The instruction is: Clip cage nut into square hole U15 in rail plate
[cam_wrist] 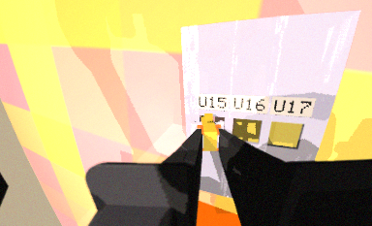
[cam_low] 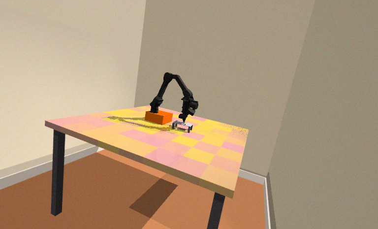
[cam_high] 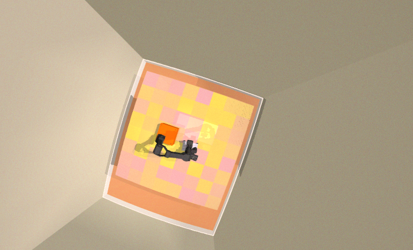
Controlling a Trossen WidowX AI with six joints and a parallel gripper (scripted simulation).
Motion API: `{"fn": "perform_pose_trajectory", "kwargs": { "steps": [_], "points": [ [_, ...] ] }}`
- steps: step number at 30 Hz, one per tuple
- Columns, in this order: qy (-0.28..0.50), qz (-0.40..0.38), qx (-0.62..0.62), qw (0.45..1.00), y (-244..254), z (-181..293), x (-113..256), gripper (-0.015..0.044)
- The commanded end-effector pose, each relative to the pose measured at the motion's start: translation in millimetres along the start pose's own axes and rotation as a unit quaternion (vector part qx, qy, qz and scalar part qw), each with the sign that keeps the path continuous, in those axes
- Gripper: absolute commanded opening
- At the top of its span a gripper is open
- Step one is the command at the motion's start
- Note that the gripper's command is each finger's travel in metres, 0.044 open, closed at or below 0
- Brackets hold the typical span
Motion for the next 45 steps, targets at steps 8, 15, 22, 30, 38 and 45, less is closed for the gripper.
{"fn": "perform_pose_trajectory", "kwargs": {
  "steps": [8,15,22,30,38,45],
  "points": [
    [0.002,-0.012,0.003,1.000,-3,-1,0,0.0035],
    [0.004,-0.019,0.003,1.000,-5,-2,0,0.0035],
    [0.005,-0.025,0.003,1.000,-7,-3,0,0.0035],
    [0.007,-0.033,0.003,0.999,-9,-3,0,0.0035],
    [0.008,-0.037,0.003,0.999,-11,-4,0,0.0035],
    [0.009,-0.040,0.003,0.999,-13,-4,0,0.0035]
  ]
}}
Point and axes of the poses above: the point midway between the two fingers, 35 mm back from their tips, its own x axis back along the fingers, its own y axis across the jaws, z = x × y, the point moved 9 cm from there along x, back along the fingers, and after that the axes turned 14 degrees about -x, right-handed, at the moved point
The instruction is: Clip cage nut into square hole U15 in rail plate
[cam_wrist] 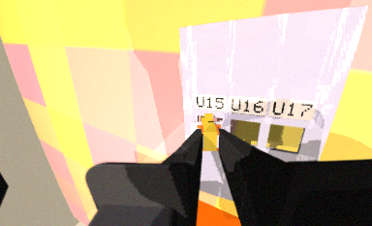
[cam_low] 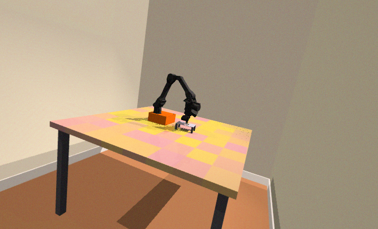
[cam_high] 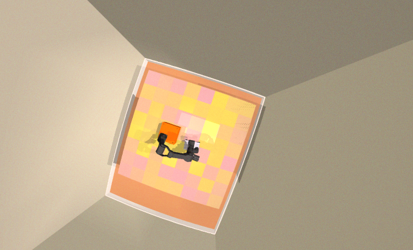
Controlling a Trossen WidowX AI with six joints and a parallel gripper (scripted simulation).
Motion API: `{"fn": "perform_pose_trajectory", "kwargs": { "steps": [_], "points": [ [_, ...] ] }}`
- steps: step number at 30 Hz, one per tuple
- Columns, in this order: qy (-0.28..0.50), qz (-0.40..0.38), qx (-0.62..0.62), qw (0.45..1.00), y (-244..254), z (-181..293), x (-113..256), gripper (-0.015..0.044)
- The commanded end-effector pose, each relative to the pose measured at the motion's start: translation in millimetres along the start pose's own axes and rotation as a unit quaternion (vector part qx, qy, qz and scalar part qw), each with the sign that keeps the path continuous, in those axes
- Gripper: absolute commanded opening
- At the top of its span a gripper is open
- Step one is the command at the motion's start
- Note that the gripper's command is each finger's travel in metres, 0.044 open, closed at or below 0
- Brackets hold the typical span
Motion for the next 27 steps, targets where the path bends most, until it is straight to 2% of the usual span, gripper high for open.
{"fn": "perform_pose_trajectory", "kwargs": {
  "steps": [1,27],
  "points": [
    [0.000,-0.005,0.003,1.000,-0.7,-1.2,0.9,0.0035],
    [0.003,-0.019,0.003,1.000,-6.7,-2.7,1.2,0.0035]
  ]
}}
Point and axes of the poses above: the point midway between the two fingers, 35 mm back from their tips, its own x axis back along the fingers, its own y axis across the jaws, z = x × y, the point moved 9 cm from there along x, back along the fingers, and after that the axes turned 14 degrees about -x, right-handed, at the moved point
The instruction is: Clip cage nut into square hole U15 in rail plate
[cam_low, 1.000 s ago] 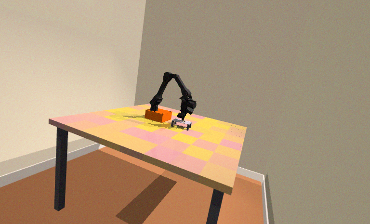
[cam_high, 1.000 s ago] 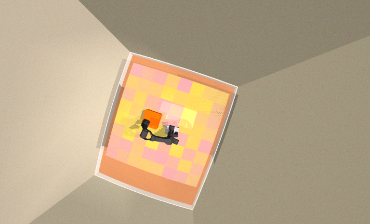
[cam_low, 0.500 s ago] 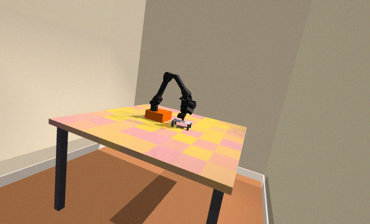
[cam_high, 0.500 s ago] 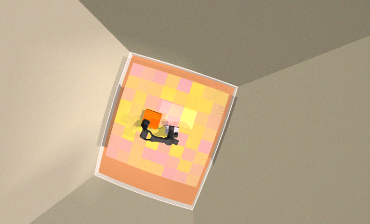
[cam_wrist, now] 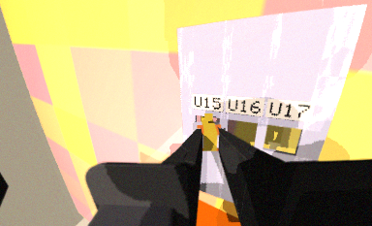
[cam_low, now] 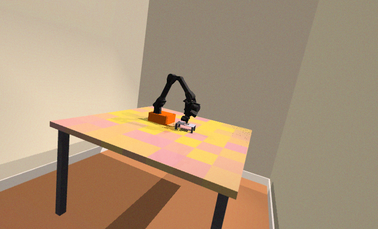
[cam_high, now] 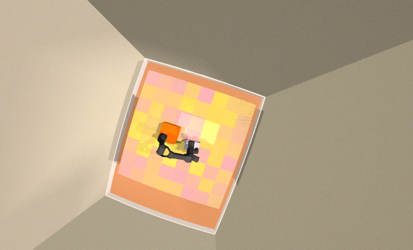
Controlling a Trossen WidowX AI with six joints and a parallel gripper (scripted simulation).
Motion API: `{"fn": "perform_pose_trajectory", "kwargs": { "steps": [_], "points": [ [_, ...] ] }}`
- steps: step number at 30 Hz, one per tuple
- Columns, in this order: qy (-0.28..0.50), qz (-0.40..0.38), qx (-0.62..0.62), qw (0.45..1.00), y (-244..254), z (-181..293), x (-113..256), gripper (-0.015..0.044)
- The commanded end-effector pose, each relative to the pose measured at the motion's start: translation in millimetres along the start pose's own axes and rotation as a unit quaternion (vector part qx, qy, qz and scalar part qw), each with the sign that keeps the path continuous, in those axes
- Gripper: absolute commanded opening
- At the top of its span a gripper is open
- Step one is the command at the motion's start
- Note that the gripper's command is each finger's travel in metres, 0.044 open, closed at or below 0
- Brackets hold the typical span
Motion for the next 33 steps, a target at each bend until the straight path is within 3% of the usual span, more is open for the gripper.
{"fn": "perform_pose_trajectory", "kwargs": {
  "steps": [1,33],
  "points": [
    [-0.001,-0.004,0.003,1.000,-0.5,-1.1,0.9,0.0035],
    [0.004,-0.022,0.003,1.000,-7.7,-2.9,1.1,0.0035]
  ]
}}
Point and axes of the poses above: the point midway between the two fingers, 35 mm back from their tips, its own x axis back along the fingers, its own y axis across the jaws, z = x × y, the point moved 9 cm from there along x, back along the fingers, and after that the axes turned 14 degrees about -x, right-handed, at the moved point
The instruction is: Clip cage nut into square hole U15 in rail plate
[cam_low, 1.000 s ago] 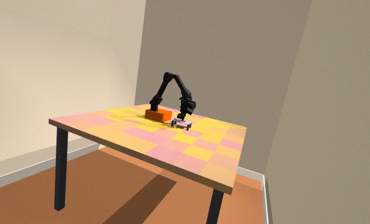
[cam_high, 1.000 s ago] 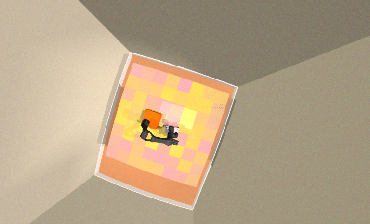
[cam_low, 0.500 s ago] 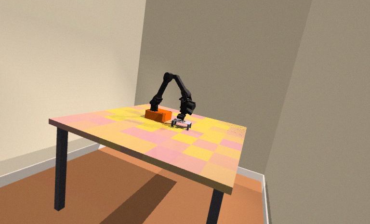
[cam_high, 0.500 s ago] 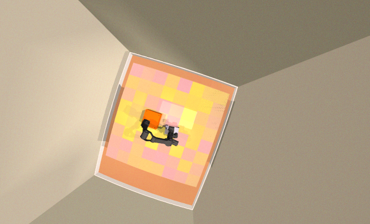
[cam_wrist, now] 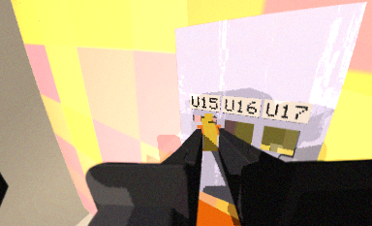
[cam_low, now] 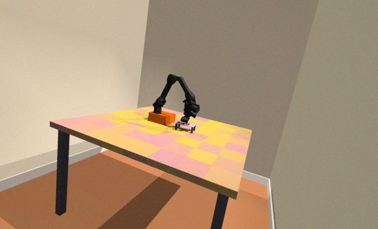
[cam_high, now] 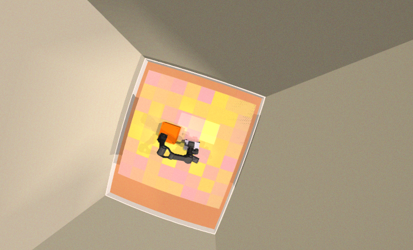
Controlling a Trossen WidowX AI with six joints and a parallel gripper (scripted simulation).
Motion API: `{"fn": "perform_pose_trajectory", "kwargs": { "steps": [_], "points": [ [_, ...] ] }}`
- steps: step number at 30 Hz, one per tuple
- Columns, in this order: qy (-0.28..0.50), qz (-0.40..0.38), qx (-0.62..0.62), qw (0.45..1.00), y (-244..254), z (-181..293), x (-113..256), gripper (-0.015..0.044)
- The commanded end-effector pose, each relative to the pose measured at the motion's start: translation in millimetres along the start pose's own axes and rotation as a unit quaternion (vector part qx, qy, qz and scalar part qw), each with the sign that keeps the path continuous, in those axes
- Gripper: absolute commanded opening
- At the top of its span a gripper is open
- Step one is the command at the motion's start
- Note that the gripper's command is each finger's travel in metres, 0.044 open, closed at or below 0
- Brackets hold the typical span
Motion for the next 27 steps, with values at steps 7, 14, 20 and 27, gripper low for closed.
{"fn": "perform_pose_trajectory", "kwargs": {
  "steps": [7,14,20,27],
  "points": [
    [-0.003,0.006,0.003,1.000,1.9,-0.6,0.7,0.0035],
    [-0.005,0.013,0.003,1.000,3.9,-0.2,0.6,0.0035],
    [-0.007,0.020,0.003,1.000,5.5,0.4,0.4,0.0035],
    [-0.009,0.028,0.003,1.000,7.6,1.5,0.1,0.0035]
  ]
}}
Point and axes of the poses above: the point midway between the two fingers, 35 mm back from their tips, its own x axis back along the fingers, its own y axis across the jaws, z = x × y, the point moved 9 cm from there along x, back along the fingers, and after that the axes turned 14 degrees about -x, right-handed, at the moved point
